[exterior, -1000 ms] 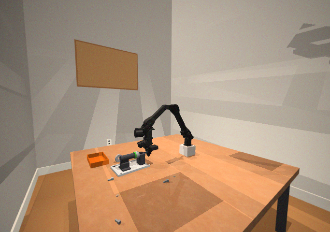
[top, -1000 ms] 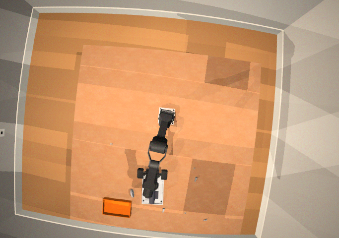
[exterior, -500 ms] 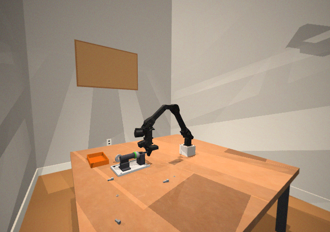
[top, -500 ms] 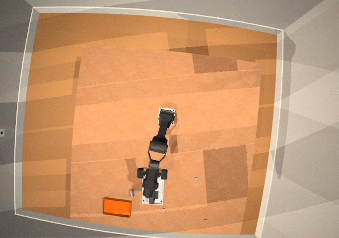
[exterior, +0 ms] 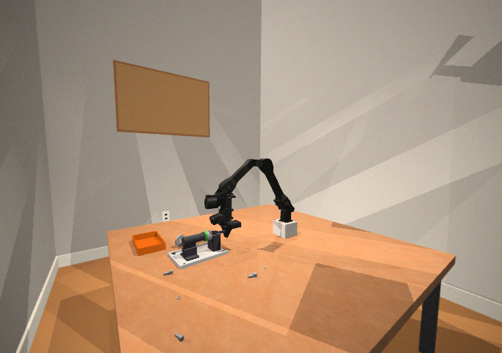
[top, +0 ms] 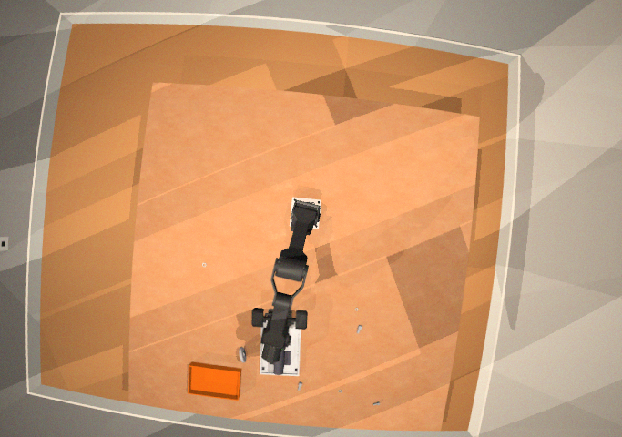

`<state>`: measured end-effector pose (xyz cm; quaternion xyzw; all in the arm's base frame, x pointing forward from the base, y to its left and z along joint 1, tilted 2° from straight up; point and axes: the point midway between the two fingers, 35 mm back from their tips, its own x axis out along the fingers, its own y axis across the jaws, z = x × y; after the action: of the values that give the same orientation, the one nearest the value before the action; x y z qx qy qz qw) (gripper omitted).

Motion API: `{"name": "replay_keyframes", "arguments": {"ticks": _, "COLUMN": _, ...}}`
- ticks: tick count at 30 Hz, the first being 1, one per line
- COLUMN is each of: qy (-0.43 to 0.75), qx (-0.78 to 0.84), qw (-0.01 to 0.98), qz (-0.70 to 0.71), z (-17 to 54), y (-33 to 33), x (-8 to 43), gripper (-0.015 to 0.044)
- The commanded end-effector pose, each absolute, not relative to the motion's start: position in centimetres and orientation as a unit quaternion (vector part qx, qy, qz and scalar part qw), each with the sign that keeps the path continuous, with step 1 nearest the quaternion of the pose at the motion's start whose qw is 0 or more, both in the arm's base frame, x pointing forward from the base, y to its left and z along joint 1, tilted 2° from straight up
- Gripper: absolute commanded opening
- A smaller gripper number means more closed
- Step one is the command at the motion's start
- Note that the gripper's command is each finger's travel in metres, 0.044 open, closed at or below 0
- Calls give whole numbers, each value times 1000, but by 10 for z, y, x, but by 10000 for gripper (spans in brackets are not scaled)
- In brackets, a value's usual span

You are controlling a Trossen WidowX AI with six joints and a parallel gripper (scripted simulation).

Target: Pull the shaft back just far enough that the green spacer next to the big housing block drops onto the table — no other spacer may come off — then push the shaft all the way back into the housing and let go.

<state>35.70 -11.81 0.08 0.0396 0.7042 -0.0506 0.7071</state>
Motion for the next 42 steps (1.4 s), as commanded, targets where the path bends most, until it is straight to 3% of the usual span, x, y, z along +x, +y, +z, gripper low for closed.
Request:
{"name": "replay_keyframes", "arguments": {"ticks": 1, "qy": 704, "qx": 38, "qw": 707, "qz": -49, "z": 2, "y": -118, "x": 356, "gripper": 0}}
{"name": "replay_keyframes", "arguments": {"ticks": 42, "qy": 704, "qx": 38, "qw": 707, "qz": -49, "z": 1, "y": -117, "x": 352, "gripper": 0}}
